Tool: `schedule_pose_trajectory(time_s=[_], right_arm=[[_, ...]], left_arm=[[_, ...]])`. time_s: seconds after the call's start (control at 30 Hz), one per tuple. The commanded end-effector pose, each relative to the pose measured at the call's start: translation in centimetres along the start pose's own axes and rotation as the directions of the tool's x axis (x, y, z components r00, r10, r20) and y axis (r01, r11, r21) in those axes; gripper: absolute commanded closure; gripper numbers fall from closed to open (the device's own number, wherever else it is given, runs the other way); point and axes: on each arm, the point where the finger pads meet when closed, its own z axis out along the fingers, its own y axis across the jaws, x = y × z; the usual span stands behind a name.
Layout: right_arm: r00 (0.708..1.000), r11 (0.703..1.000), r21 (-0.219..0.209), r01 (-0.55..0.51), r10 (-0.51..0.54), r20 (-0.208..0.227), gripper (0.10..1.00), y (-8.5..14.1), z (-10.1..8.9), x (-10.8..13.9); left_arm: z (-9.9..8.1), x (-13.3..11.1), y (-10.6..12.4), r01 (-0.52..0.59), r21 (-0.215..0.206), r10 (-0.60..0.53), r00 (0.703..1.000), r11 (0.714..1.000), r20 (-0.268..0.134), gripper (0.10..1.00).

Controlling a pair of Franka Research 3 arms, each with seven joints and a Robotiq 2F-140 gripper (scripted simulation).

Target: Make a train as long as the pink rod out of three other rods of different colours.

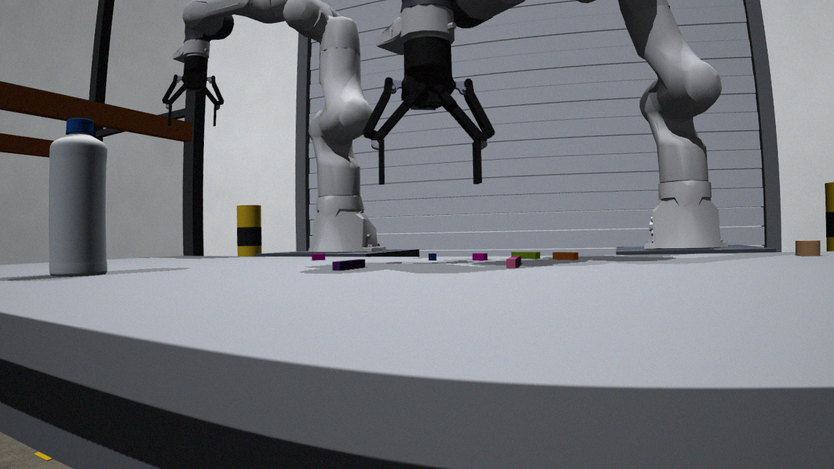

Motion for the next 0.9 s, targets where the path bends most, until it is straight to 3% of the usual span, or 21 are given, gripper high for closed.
schedule_pose_trajectory(time_s=[0.0, 0.27, 0.37, 0.43, 0.77, 0.83, 0.87], right_arm=[[1.000, 1.000, -0.002, -0.006, 0.006, 0.002, 0.098, 0.0, 0.1, -0.1], [1.000, 1.000, -0.002, -0.006, 0.006, 0.002, 0.098, 0.0, 0.1, -0.1], [1.000, 1.000, -0.002, -0.006, 0.006, 0.002, 0.098, 0.0, 0.1, -0.1], [1.000, 1.000, -0.002, -0.006, 0.006, 0.002, 0.098, 0.0, 0.1, -0.1], [1.000, 1.000, -0.002, -0.006, 0.006, 0.002, 0.098, 0.0, 0.1, -0.1], [1.000, 1.000, -0.002, -0.006, 0.006, 0.002, 0.098, 0.0, 0.1, -0.1], [1.000, 1.000, -0.002, -0.006, 0.006, 0.002, 0.098, 0.0, 0.1, -0.1]], left_arm=[[-0.1, 0.0, 0.1, 0.004, -0.003, -0.004, 1.000, 1.000, 0.002, 0.098], [-0.1, 0.0, 0.0, -0.003, -0.003, 0.003, 1.000, 1.000, 0.002, 0.098], [-0.2, 0.2, -1.6, -0.082, -0.005, 0.082, 0.997, 0.997, 0.010, 0.098], [-0.3, 0.6, -3.6, -0.189, -0.009, 0.190, 0.982, 0.982, 0.018, 0.098], [-0.1, 1.7, -7.2, -0.382, -0.018, 0.383, 0.924, 0.924, 0.025, 0.098], [-0.1, 1.7, -7.2, -0.382, -0.018, 0.383, 0.924, 0.924, 0.025, 0.098], [-0.1, 2.0, -8.1, -0.428, -0.020, 0.428, 0.903, 0.904, 0.026, 0.098]])
